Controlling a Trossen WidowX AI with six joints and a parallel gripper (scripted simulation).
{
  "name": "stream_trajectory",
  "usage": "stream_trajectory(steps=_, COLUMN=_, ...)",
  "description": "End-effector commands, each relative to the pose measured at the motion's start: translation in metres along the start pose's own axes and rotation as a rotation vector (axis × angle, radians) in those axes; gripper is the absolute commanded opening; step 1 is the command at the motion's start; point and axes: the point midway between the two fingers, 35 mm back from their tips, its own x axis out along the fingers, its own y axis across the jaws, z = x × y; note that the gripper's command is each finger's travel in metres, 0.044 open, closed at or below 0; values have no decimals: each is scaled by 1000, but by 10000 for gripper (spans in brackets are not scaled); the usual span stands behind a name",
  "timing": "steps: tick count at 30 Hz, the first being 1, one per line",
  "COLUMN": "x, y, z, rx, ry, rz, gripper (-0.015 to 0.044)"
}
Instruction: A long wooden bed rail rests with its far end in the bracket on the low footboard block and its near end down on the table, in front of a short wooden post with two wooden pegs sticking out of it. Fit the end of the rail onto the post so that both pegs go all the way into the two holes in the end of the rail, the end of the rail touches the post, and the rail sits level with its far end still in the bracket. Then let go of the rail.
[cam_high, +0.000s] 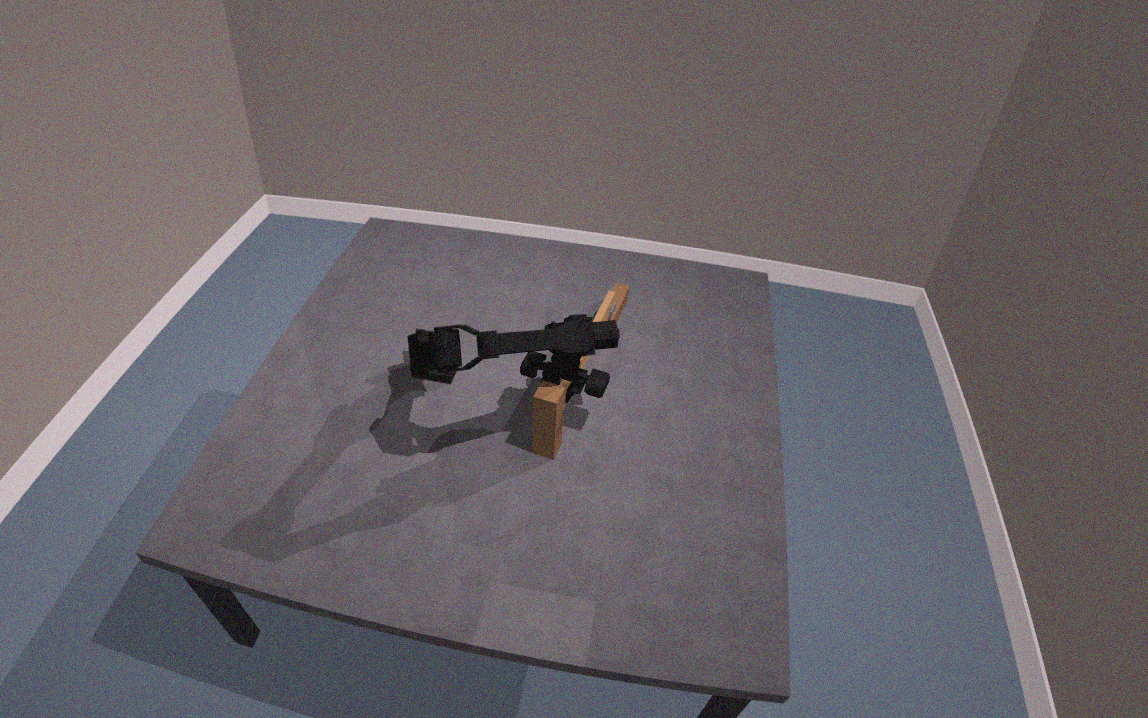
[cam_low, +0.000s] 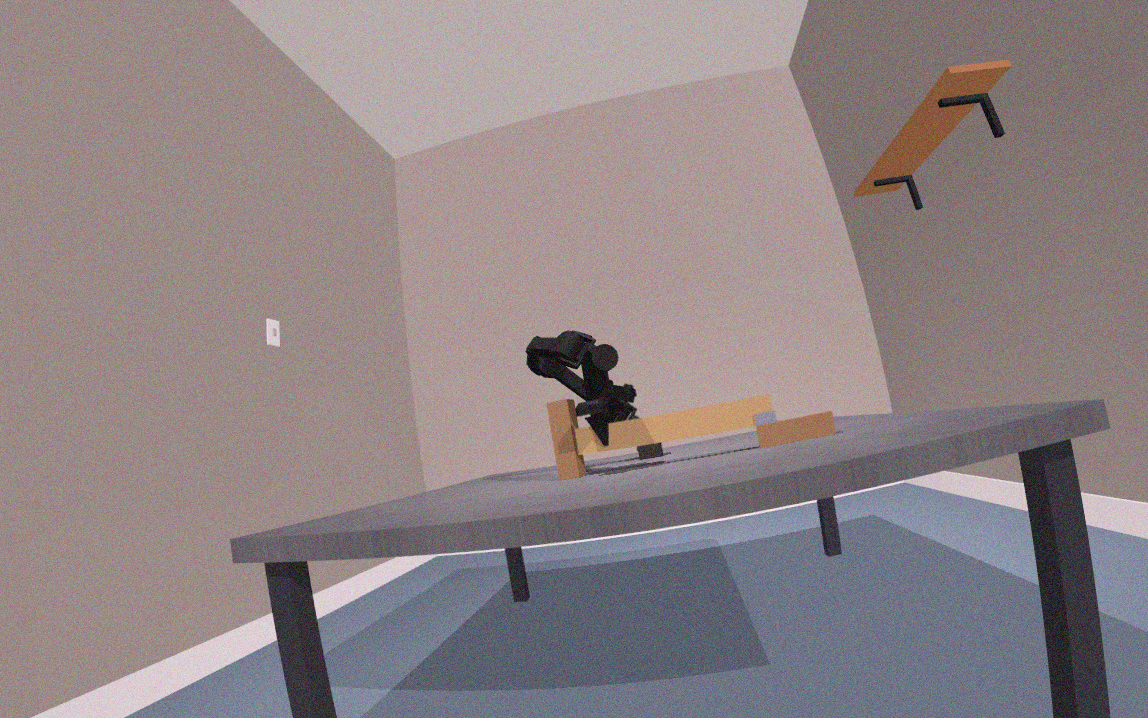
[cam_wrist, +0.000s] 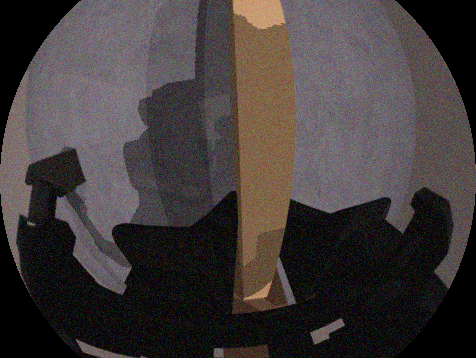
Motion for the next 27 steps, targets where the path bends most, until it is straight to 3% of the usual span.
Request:
stream_trajectory(steps=1, x=-3, y=0, z=-2, rx=-4, ry=-1, rz=-9, gripper=0)
stream_trajectory(steps=13, x=-1, y=0, z=-6, rx=-4, ry=-1, rz=-9, gripper=0)
stream_trajectory(steps=27, x=0, y=0, z=-1, rx=-1, ry=-6, rz=-3, gripper=368)
